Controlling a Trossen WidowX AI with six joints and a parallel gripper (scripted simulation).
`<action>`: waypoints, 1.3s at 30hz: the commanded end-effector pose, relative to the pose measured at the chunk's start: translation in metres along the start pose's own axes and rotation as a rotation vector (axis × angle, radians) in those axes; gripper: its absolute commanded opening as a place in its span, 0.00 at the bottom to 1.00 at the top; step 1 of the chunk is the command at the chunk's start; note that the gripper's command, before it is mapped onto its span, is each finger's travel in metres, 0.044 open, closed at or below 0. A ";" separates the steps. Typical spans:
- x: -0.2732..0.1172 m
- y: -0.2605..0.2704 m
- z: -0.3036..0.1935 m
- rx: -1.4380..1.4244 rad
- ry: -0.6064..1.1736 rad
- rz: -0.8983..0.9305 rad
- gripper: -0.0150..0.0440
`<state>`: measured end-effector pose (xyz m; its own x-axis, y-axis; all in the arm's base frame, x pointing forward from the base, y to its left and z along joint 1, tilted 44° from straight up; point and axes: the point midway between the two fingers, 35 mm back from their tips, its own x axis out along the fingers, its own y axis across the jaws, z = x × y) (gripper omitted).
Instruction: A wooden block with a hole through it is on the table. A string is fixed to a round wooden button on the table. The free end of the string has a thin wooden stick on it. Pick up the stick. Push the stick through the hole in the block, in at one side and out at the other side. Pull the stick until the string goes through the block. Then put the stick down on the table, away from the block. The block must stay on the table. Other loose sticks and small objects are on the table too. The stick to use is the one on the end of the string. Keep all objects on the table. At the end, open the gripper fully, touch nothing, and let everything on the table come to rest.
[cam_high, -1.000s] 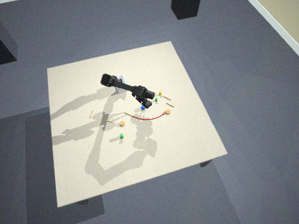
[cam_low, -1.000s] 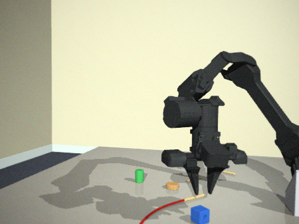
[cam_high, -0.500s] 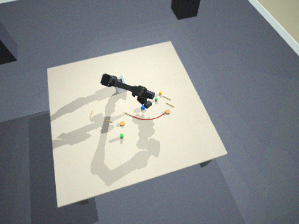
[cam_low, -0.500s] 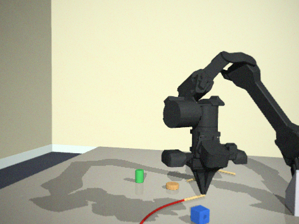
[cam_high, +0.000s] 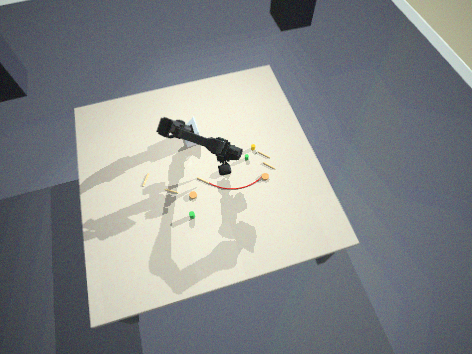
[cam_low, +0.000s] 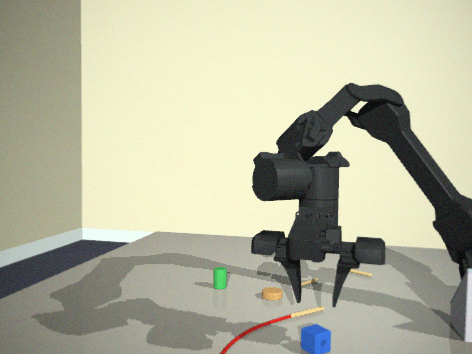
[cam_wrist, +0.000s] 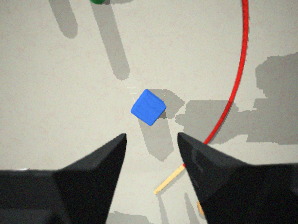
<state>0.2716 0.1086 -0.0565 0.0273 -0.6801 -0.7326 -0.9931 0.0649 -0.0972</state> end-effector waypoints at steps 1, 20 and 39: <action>-0.002 -0.012 -0.017 0.665 0.000 -0.007 0.83; -0.003 -0.032 -0.052 2.010 -0.004 -0.010 1.00; -0.002 -0.044 -0.080 3.105 -0.012 -0.020 1.00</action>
<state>0.2979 0.0690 -0.0187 0.0244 -0.6775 -0.7351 0.7113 0.5284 -0.4635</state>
